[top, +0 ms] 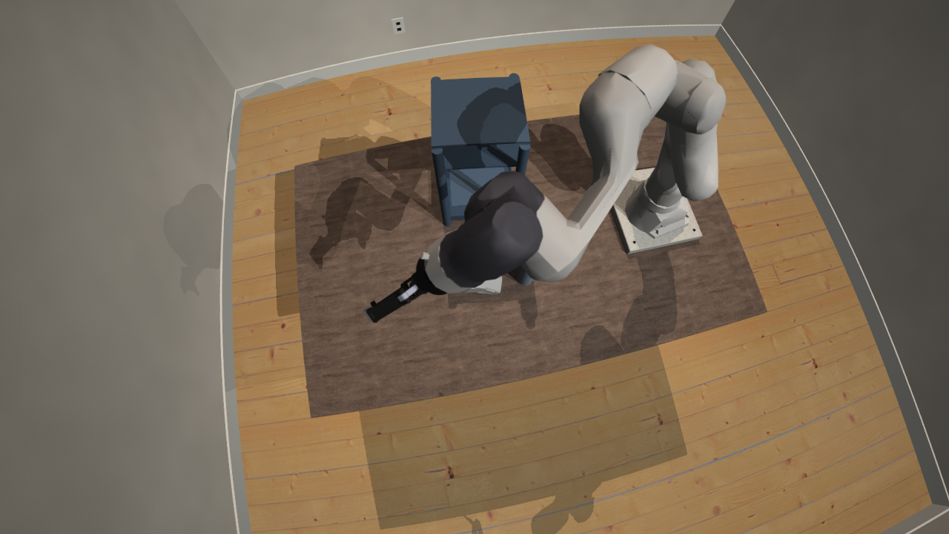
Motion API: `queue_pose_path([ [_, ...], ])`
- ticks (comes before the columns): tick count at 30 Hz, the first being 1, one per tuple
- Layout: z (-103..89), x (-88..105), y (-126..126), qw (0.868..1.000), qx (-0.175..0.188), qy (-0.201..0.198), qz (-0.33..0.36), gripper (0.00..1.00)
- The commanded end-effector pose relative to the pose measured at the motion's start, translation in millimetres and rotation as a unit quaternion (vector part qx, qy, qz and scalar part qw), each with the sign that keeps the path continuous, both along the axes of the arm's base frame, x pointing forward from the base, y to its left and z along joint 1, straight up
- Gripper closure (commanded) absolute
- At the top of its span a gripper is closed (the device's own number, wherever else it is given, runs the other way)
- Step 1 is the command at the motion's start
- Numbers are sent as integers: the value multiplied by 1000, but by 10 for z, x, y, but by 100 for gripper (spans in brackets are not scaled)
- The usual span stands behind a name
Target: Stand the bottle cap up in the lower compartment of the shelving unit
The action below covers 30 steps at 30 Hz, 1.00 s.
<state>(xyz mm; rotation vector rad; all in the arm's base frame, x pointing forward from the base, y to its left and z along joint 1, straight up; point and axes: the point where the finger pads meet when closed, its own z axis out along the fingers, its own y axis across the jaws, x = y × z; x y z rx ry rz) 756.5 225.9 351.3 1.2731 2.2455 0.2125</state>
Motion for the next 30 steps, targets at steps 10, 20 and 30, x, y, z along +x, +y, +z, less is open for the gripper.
queue_pose_path([
  [10, -56, -196, -58, 999, 30, 21, -23, 0],
  [20, -93, -386, -145, 997, 51, 42, -44, 0],
  [30, -93, -386, -145, 997, 51, 42, -44, 0],
])
